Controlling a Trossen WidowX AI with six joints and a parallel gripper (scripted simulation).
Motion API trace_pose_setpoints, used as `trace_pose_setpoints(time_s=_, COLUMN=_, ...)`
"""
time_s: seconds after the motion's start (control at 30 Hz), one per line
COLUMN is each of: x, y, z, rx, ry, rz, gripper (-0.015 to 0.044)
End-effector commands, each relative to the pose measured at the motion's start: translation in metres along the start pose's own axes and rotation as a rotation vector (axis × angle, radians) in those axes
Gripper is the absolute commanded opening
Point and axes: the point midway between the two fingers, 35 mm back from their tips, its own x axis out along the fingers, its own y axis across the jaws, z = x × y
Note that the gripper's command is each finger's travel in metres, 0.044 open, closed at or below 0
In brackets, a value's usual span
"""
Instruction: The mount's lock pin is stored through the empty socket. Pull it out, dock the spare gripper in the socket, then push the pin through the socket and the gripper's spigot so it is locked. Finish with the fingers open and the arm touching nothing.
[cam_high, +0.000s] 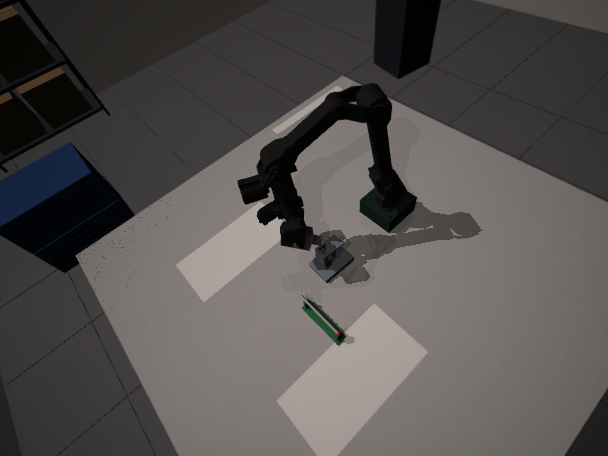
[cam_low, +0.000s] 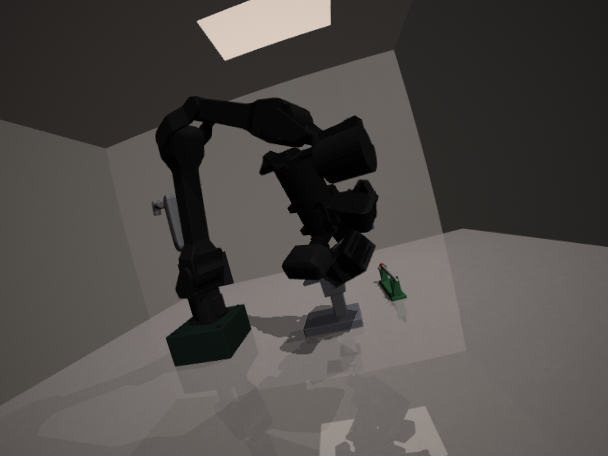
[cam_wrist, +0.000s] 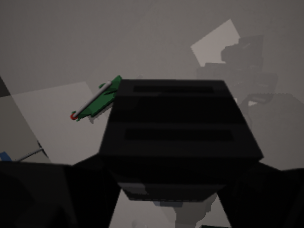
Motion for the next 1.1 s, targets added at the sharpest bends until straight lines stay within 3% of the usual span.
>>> trace_pose_setpoints(time_s=0.0, x=-0.002, y=0.004, z=-0.004, rx=-0.101, ry=0.018, rz=0.03, gripper=0.0)
trace_pose_setpoints(time_s=1.07, x=-0.008, y=0.018, z=-0.031, rx=-0.793, ry=0.085, rz=0.209, gripper=0.0)
